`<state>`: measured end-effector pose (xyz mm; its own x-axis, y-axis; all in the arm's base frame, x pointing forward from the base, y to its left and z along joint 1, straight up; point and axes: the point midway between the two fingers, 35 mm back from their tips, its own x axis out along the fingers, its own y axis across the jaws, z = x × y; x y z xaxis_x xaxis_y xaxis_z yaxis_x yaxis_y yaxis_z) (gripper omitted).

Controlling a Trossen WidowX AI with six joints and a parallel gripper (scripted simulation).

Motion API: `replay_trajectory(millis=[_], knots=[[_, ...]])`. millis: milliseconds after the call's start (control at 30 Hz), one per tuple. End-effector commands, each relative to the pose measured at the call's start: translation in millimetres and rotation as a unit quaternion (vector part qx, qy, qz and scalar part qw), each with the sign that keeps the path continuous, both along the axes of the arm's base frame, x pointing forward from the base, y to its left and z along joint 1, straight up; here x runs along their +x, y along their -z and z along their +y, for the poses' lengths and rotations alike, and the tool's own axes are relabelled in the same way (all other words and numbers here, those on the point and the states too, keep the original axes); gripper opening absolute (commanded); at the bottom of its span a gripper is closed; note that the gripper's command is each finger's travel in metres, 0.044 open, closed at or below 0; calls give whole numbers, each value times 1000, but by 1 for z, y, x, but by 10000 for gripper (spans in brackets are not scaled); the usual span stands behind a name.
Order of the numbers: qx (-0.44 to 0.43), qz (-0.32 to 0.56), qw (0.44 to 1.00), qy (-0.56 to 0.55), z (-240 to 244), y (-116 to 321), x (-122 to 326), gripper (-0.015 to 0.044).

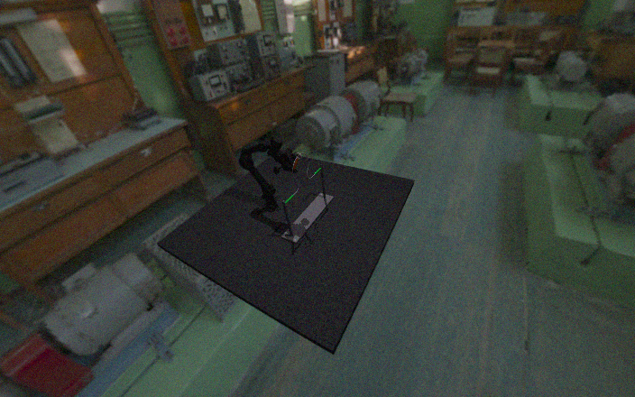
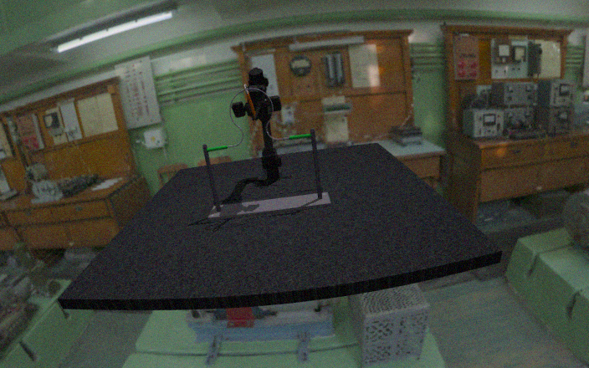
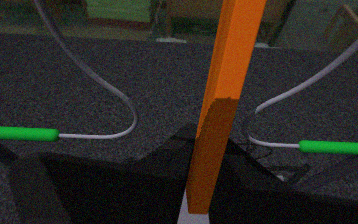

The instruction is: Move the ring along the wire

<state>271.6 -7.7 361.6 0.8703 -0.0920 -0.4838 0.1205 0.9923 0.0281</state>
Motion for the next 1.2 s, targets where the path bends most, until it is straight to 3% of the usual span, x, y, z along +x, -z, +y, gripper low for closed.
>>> replay_trajectory(millis=[0,1167], knots=[[-29,-1,1000,1,-2,0,-1,-150],[-254,0,967,4,-13,-1,-1,-150]])
